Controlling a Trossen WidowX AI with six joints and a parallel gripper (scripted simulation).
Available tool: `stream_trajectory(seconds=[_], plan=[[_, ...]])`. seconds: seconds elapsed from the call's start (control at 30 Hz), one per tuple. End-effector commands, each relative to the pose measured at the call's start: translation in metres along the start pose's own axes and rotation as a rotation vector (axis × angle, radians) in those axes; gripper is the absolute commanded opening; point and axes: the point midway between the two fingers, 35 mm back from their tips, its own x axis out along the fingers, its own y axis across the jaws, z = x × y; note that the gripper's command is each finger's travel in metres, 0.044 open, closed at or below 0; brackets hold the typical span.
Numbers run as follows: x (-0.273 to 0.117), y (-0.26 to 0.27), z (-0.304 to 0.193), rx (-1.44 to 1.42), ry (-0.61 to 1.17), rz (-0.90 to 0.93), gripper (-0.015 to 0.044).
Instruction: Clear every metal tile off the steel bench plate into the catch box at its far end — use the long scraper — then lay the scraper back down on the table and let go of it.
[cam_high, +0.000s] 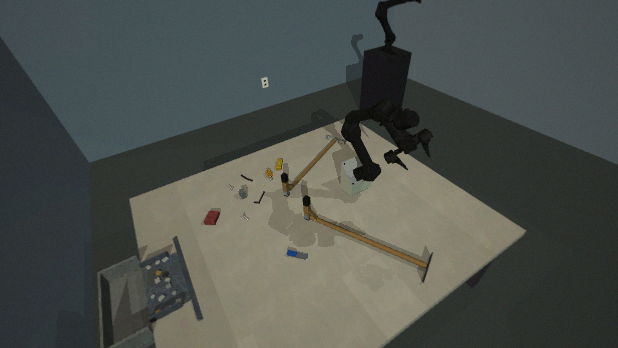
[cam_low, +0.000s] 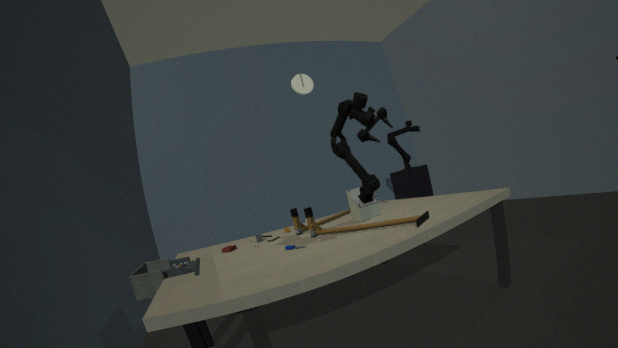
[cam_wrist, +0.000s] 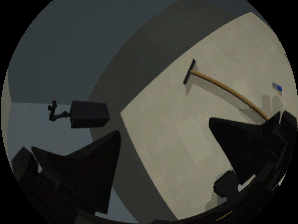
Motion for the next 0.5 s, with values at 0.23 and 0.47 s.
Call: stream_trajectory(seconds=[0.23,0.47], plan=[[0.041,0.019,0.000,0.176,0.171,0.050,0.0440],[0.065,0.032,-0.004,0.294,0.285,0.065,0.0440]])
